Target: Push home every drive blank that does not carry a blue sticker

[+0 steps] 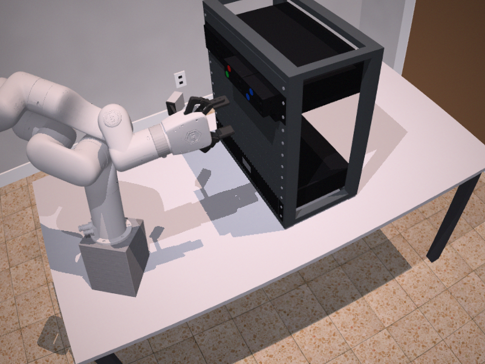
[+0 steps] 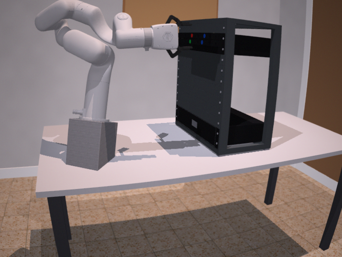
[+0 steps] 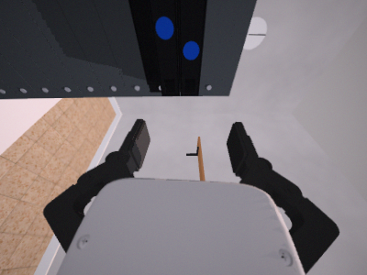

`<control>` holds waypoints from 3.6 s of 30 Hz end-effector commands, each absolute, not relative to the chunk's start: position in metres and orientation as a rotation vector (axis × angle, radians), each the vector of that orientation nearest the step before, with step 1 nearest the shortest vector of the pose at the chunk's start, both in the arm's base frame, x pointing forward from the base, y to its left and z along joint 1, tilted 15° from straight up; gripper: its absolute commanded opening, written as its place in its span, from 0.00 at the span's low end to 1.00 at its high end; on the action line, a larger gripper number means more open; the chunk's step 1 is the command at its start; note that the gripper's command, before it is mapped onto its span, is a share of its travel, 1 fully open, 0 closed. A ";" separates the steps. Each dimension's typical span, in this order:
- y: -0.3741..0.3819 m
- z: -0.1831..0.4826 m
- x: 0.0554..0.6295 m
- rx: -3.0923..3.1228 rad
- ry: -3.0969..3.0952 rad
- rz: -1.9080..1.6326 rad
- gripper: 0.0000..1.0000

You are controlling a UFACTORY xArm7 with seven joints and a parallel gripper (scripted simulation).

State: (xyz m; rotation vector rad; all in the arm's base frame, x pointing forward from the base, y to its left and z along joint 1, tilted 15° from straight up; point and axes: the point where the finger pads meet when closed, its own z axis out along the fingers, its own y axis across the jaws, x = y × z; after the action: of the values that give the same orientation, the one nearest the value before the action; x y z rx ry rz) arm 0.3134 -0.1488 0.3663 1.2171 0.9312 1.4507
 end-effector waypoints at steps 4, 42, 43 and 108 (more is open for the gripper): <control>-0.131 0.364 0.318 1.216 0.969 1.468 1.00; -0.102 0.355 0.323 1.217 1.035 1.493 1.00; -0.102 0.355 0.323 1.217 1.035 1.493 1.00; -0.098 0.356 0.323 1.217 1.036 1.494 1.00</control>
State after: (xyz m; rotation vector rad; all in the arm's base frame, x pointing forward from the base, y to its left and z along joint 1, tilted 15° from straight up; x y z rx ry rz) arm 0.3153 -0.1417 0.3646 1.2174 0.9467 1.4579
